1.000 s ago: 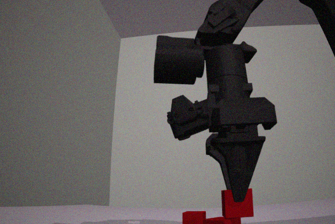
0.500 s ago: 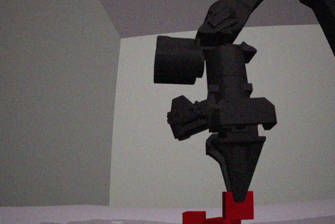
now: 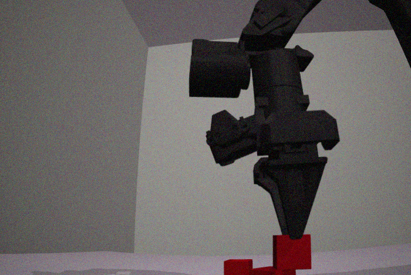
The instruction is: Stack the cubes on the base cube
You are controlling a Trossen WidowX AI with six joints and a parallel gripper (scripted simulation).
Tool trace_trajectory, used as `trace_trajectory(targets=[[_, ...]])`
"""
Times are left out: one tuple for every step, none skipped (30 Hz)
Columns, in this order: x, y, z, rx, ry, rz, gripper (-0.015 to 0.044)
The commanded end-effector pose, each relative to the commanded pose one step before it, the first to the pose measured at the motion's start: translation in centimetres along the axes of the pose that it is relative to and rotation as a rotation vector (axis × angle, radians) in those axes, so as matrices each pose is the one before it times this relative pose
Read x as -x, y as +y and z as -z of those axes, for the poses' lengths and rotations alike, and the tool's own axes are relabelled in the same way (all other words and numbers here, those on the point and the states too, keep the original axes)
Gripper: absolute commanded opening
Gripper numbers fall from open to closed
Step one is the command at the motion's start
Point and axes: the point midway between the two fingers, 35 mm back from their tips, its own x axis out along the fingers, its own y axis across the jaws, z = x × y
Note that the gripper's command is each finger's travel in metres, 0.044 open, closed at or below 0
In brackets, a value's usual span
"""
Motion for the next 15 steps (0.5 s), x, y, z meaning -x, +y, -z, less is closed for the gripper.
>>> trace_trajectory(targets=[[0.81, 0.066, -0.209, 0.004, -0.01352, -0.00274, 0.0205], [0.095, 0.0, -0.001, 0.0, -0.00001, 0.00001, 0.0205], [0.095, 0.0, -0.001, 0.0, -0.00001, 0.00001, 0.0205], [0.095, 0.0, -0.001, 0.0, -0.00001, 0.00001, 0.0205], [0.095, 0.0, -0.001, 0.0, -0.00001, 0.00001, 0.0205], [0.095, 0.0, -0.001, 0.0, -0.00001, 0.00001, 0.0205], [0.095, 0.0, -0.001, 0.0, -0.00001, 0.00001, 0.0205], [0.094, 0.0, -0.001, 0.0, -0.00001, 0.00001, 0.0205], [0.094, 0.0, -0.001, 0.0, -0.00001, 0.00001, 0.0205], [0.094, 0.0, -0.001, 0.0, -0.00001, 0.00001, 0.0205], [0.094, 0.0, -0.001, 0.0, -0.00001, 0.00001, 0.0205], [0.095, 0.0, -0.001, 0.0, -0.00001, 0.00001, 0.0205], [0.094, 0.0, -0.001, 0.0, -0.00001, 0.00001, 0.0205], [0.094, 0.0, -0.001, 0.0, -0.00001, 0.00001, 0.0205], [0.095, 0.0, -0.001, 0.0, -0.00001, 0.00001, 0.0205]])
